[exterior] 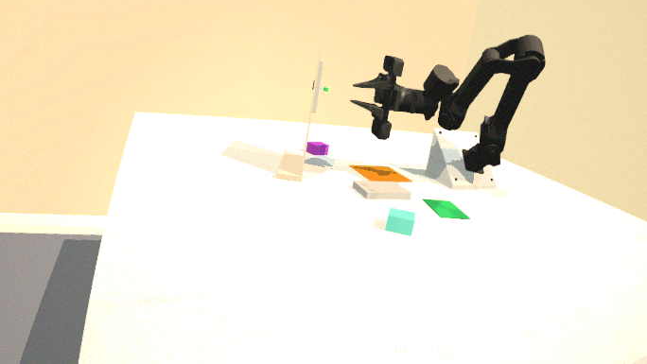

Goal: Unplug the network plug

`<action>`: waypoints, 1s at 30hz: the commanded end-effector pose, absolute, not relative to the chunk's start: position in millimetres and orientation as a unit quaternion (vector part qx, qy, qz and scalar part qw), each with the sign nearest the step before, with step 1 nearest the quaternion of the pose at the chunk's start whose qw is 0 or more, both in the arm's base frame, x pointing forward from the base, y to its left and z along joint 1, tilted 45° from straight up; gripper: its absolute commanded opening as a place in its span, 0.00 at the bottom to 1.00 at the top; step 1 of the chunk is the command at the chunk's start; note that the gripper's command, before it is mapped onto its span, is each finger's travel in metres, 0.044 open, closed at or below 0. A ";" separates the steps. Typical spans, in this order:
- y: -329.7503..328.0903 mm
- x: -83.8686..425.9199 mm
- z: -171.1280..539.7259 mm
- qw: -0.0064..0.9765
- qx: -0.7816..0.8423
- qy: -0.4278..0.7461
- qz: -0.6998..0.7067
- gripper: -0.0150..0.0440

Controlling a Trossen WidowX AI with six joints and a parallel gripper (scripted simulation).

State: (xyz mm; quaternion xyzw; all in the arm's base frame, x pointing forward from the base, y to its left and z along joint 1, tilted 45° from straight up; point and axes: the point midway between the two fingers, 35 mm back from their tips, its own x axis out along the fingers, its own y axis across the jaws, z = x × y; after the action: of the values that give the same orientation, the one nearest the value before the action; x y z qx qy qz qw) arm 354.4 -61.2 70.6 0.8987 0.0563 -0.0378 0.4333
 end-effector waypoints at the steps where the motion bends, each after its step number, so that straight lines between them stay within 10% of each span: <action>1: -62.3 360.2 70.0 0.431 0.900 0.053 -0.036 0.52; 30: -68.0 400.9 60.2 0.403 0.913 0.050 -0.028 0.52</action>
State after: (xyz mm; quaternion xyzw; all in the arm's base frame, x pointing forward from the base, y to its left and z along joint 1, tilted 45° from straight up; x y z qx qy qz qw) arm 395.1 -66.7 61.1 0.9111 0.0523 -0.0288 0.4079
